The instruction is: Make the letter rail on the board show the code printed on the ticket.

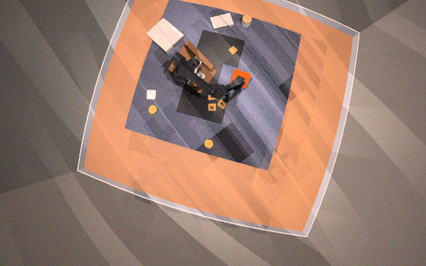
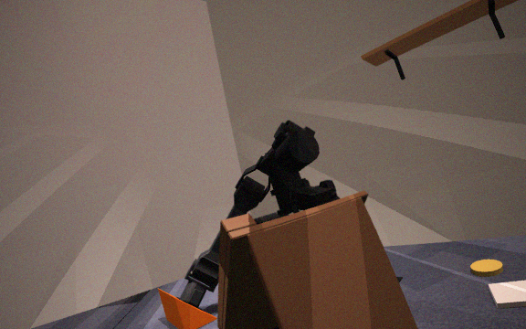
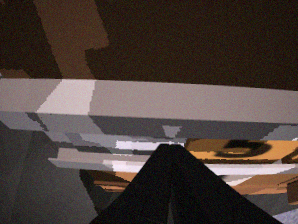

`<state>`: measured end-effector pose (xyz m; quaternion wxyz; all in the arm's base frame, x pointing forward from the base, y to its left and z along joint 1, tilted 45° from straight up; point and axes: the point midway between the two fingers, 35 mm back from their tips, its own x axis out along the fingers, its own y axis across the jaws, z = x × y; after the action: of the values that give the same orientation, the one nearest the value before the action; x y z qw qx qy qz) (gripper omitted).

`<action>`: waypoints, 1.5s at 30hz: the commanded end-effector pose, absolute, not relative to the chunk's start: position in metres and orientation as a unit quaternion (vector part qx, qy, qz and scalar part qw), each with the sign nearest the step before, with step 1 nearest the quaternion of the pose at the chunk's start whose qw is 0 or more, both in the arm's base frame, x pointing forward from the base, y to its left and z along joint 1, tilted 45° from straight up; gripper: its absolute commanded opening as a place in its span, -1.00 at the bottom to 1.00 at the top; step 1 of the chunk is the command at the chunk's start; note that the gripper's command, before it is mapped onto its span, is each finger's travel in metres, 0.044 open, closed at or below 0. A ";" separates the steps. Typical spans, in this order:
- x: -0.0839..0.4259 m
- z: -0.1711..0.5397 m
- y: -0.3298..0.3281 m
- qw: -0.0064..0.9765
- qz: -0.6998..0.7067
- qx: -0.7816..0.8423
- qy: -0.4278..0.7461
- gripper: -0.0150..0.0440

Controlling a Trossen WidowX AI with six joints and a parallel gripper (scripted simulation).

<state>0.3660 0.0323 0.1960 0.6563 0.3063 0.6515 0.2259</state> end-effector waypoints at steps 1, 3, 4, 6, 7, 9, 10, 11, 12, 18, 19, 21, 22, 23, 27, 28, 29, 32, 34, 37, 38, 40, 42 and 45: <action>0.369 0.194 0.032 0.658 0.225 0.304 0.651 -0.49; 0.370 0.194 0.033 0.658 0.225 0.304 0.651 -0.49; 0.370 0.193 0.033 0.658 0.225 0.304 0.651 -0.49; 0.370 0.193 0.033 0.658 0.225 0.304 0.651 -0.49; 0.370 0.193 0.033 0.658 0.225 0.304 0.651 -0.49; 0.370 0.193 0.033 0.658 0.225 0.304 0.651 -0.49; 0.370 0.193 0.033 0.658 0.225 0.304 0.651 -0.49; 0.369 0.193 0.033 0.658 0.225 0.304 0.651 -0.49; 0.369 0.193 0.033 0.658 0.225 0.304 0.651 -0.49; 0.368 0.192 0.031 0.658 0.225 0.304 0.651 -0.49; 0.367 0.192 0.030 0.658 0.225 0.304 0.651 -0.49; 0.367 0.191 0.030 0.658 0.225 0.304 0.651 -0.49; 0.367 0.191 0.030 0.658 0.225 0.304 0.651 -0.49; 0.367 0.191 0.030 0.658 0.225 0.304 0.651 -0.49; 0.367 0.190 0.029 0.658 0.225 0.304 0.651 -0.49; 0.367 0.189 0.029 0.658 0.225 0.304 0.651 -0.49; 0.367 0.189 0.028 0.658 0.225 0.304 0.651 -0.49; 0.367 0.188 0.028 0.658 0.225 0.304 0.651 -0.49; 0.367 0.188 0.027 0.658 0.225 0.304 0.651 -0.49; 0.367 0.187 0.027 0.658 0.225 0.304 0.651 -0.49; 0.367 0.187 0.027 0.658 0.225 0.304 0.651 -0.49; 0.367 0.186 0.026 0.658 0.225 0.304 0.651 -0.49; 0.367 0.186 0.026 0.658 0.225 0.304 0.651 -0.49; 0.367 0.185 0.025 0.658 0.225 0.304 0.651 -0.49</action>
<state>0.3672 0.0262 0.1876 0.6586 0.3054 0.6496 0.2257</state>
